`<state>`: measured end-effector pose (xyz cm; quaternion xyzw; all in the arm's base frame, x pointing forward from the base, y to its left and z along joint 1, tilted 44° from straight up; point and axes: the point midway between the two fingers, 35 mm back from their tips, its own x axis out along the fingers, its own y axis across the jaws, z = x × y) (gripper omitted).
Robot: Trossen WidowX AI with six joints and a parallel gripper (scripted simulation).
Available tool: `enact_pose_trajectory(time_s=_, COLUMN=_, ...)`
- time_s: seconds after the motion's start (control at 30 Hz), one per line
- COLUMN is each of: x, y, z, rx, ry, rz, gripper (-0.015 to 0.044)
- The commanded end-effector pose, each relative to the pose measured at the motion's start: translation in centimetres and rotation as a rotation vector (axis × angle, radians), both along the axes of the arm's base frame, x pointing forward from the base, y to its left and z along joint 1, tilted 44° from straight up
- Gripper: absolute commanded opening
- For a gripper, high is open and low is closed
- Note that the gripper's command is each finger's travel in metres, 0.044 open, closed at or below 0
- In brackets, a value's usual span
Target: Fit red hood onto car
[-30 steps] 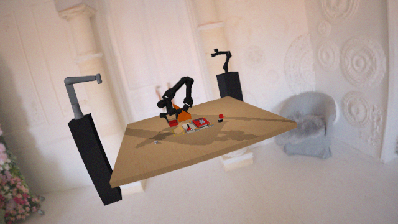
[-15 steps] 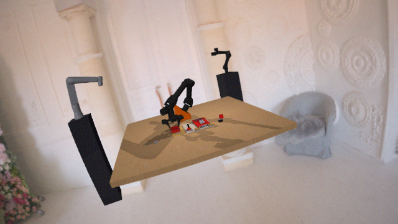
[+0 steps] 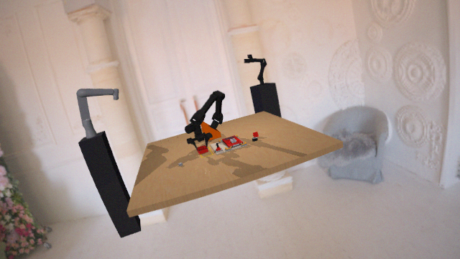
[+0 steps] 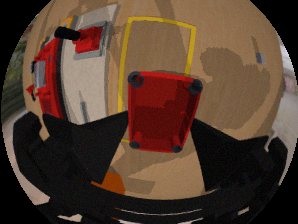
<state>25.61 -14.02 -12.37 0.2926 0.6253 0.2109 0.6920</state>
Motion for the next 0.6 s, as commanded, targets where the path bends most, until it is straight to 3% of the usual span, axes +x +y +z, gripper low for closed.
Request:
enact_pose_trajectory(time_s=0.0, x=0.0, y=0.0, z=0.0, rx=0.0, ry=0.0, rz=0.0, gripper=0.0367)
enact_pose_trajectory(time_s=0.1, x=0.0, y=0.0, z=0.0, rx=0.0, ry=0.0, rz=0.0, gripper=0.044)
enact_pose_trajectory(time_s=0.27, x=0.0, y=-0.6, z=0.5, rx=0.001, ry=0.0, rz=0.0, gripper=0.044)
enact_pose_trajectory(time_s=0.57, x=-1.0, y=-5.5, z=5.8, rx=0.017, ry=0.001, rz=0.002, gripper=0.044)
